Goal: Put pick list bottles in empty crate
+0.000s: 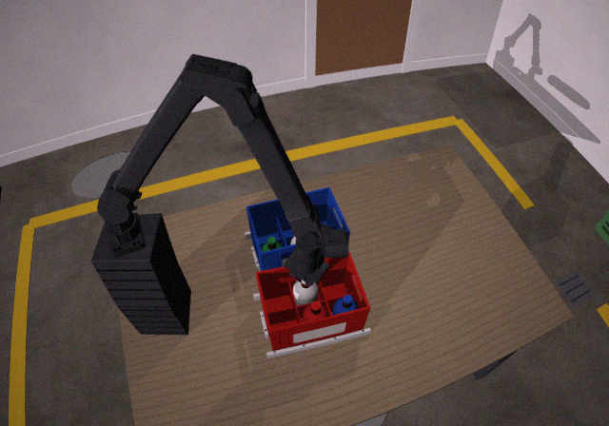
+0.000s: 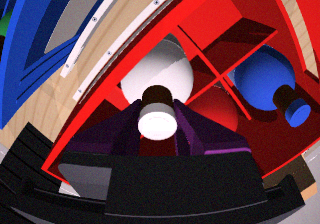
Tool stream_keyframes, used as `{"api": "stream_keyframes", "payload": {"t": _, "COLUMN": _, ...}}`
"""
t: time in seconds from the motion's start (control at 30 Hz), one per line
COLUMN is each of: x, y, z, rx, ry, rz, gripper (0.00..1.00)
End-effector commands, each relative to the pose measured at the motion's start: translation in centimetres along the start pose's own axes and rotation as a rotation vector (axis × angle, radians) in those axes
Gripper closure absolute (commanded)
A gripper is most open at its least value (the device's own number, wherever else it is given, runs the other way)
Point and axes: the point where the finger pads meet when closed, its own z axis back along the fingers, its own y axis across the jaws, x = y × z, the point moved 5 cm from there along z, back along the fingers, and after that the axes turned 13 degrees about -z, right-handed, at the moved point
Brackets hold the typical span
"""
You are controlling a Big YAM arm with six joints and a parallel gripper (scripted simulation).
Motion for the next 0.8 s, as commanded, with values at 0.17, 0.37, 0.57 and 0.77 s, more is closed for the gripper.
{"api": "stream_keyframes", "payload": {"t": 0.17, "x": 0.4, "y": -0.9, "z": 4.0, "rx": -0.02, "ry": -0.021, "rz": 0.001, "gripper": 1.0}}
{"api": "stream_keyframes", "payload": {"t": 0.37, "x": 0.5, "y": -1.0, "z": 4.9, "rx": -0.021, "ry": -0.022, "rz": 0.001, "gripper": 1.0}}
{"api": "stream_keyframes", "payload": {"t": 0.57, "x": 0.4, "y": -0.9, "z": 5.7, "rx": -0.02, "ry": -0.02, "rz": 0.001, "gripper": 1.0}}
{"api": "stream_keyframes", "payload": {"t": 0.77, "x": 0.6, "y": -1.0, "z": 6.8, "rx": -0.024, "ry": -0.024, "rz": 0.001, "gripper": 1.0}}
